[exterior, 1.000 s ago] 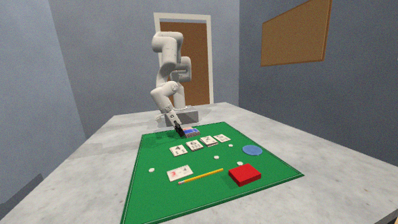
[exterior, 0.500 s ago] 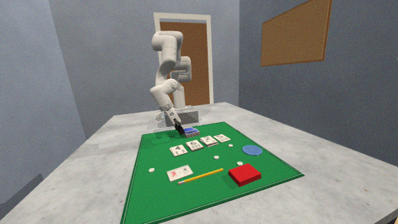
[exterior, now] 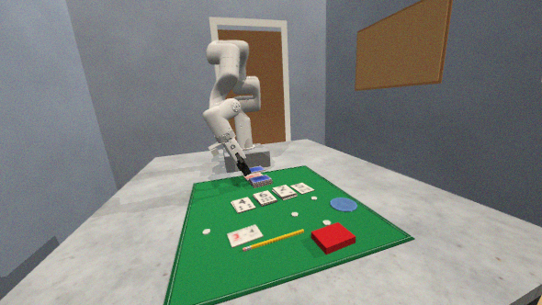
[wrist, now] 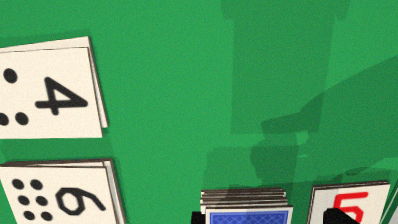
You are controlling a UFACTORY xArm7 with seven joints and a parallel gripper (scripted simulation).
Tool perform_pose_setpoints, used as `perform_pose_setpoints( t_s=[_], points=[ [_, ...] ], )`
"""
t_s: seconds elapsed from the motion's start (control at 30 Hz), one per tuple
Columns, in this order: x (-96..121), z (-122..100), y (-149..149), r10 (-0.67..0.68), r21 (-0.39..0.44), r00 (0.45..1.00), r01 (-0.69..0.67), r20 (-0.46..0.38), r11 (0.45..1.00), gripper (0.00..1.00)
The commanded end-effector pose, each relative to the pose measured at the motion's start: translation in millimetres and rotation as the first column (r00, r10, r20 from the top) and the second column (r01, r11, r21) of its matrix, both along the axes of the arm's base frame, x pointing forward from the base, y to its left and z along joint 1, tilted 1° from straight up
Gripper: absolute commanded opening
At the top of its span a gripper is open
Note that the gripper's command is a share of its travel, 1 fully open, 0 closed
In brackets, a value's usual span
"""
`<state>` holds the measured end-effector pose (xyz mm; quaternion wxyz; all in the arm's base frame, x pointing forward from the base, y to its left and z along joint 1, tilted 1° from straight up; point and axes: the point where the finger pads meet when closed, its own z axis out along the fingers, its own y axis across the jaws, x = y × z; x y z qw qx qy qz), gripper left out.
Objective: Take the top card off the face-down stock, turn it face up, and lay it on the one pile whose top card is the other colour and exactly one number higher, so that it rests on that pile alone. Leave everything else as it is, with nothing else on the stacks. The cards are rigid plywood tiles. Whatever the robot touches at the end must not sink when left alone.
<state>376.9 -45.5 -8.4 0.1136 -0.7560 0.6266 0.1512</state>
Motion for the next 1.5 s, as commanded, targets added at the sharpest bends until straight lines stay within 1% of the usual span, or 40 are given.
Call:
perform_pose_setpoints(
  t_s=[0.0,0.37,0.63,1.47],
  points=[
    [1.4,13.9,-0.2,0.0,-0.001,1.0,0.0,0.003,1.0,0.74],
    [1.8,42.2,0.0,0.0,-0.001,1.0,0.0,0.003,1.0,0.74],
    [1.9,50.6,0.1,0.0,-0.001,1.0,0.0,0.003,1.0,0.74],
    [1.9,53.5,0.2,0.0,-0.001,1.0,0.0,0.003,1.0,0.74]
  ],
)
